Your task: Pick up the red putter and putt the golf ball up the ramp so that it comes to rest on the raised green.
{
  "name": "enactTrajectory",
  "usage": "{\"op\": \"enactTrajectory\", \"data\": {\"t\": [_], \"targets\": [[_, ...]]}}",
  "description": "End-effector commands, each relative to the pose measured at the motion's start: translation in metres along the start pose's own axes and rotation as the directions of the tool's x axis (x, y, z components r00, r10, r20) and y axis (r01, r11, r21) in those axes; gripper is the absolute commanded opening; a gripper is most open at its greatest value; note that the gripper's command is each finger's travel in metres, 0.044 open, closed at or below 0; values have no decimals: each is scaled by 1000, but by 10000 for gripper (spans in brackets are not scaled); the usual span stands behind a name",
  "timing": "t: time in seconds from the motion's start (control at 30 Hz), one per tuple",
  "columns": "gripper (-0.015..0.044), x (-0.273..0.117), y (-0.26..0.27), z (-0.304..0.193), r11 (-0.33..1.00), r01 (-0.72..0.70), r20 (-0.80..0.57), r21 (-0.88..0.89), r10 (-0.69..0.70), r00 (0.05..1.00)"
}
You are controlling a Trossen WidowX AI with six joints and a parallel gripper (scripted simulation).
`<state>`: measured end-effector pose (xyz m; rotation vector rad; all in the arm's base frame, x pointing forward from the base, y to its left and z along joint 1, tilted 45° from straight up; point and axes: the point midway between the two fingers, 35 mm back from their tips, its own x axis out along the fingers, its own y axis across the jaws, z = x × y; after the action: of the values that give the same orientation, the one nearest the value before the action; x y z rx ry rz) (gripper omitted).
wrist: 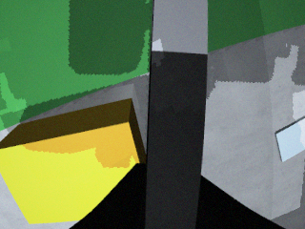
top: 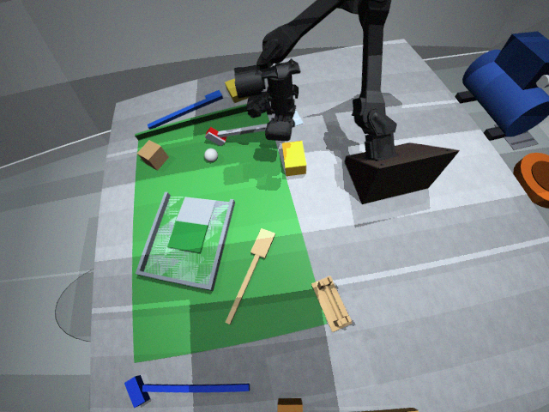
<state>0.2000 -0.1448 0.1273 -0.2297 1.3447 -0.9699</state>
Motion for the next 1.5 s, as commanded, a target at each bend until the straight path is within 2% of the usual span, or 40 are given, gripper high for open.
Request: {"op": "enactTrajectory", "data": {"t": [0.0, 0.23, 0.53, 0.77, 1.1, 1.3, 1.47], "targets": [[0, -1, 0, 0, 1000, -1, 2, 1, 1, 1000], [0, -1, -2, 1, 1000, -1, 3, 1, 1, 1000], [0, 2, -30, 2, 1000, 1, 10, 0, -1, 1000], [0, 3, -25, 1, 1000, 4, 1, 0, -4, 1000], [0, 3, 100, 3, 1000, -6, 6, 0, 6, 1000], [0, 2, 109, 1, 1000, -4, 8, 0, 4, 1000], [0, -15, 110, 2, 1000, -6, 8, 0, 6, 1000]]}}
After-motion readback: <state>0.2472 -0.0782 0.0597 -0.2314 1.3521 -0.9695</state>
